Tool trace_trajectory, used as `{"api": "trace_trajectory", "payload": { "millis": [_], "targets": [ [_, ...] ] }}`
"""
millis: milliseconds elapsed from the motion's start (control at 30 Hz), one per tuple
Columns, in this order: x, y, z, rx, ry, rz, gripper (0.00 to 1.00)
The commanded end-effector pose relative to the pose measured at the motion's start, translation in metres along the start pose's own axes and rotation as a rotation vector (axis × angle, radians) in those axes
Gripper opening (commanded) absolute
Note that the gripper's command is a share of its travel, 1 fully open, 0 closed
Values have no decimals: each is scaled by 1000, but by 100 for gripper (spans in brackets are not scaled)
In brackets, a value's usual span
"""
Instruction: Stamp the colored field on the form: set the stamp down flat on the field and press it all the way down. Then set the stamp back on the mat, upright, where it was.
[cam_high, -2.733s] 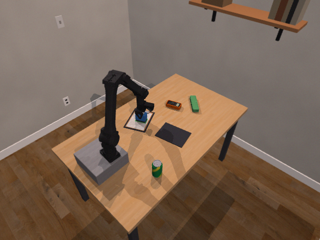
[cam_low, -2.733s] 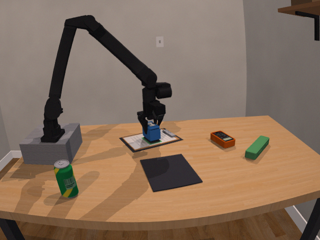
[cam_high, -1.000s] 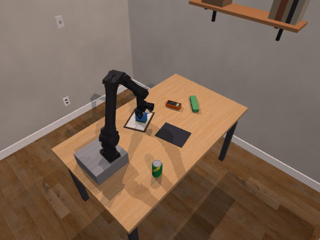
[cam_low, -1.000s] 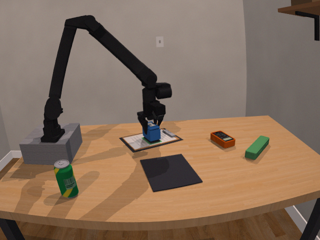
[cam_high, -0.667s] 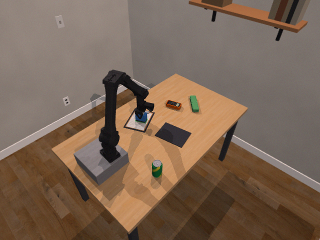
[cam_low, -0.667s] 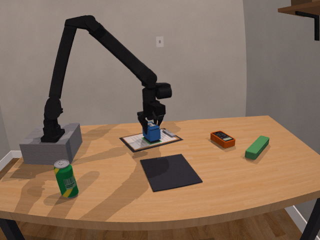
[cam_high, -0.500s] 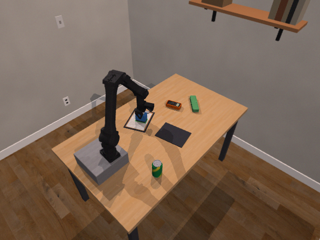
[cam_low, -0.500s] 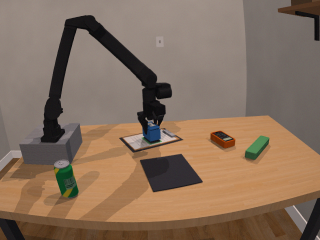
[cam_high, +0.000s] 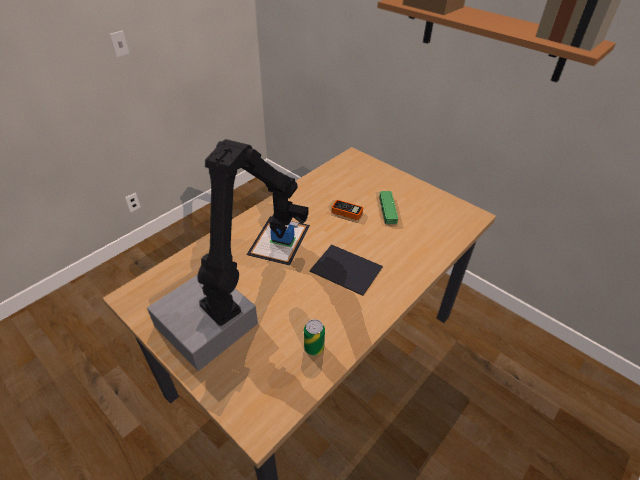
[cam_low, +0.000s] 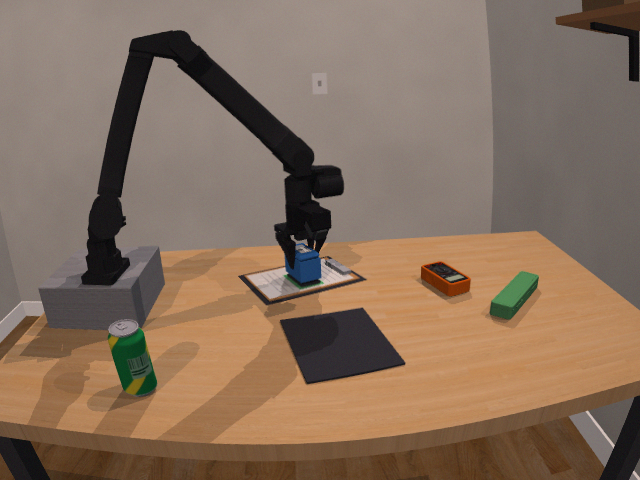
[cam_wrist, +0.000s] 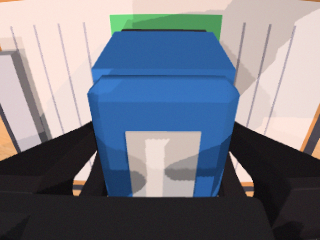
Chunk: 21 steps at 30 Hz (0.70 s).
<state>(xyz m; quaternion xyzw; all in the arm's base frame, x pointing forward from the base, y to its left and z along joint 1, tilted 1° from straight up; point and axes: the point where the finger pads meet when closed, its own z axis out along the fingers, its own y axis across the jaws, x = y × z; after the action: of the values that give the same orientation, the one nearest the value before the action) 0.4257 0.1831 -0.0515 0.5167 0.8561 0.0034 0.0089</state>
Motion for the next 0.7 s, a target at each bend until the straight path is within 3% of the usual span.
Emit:
{"api": "trace_trajectory", "payload": {
  "millis": [0, 500, 667],
  "targets": [
    [-4, 2, 23, 4, 0, -3, 33],
    [-4, 3, 22, 3, 0, -3, 33],
    [-5, 11, 12, -12, -1, -3, 33]
  ]
}}
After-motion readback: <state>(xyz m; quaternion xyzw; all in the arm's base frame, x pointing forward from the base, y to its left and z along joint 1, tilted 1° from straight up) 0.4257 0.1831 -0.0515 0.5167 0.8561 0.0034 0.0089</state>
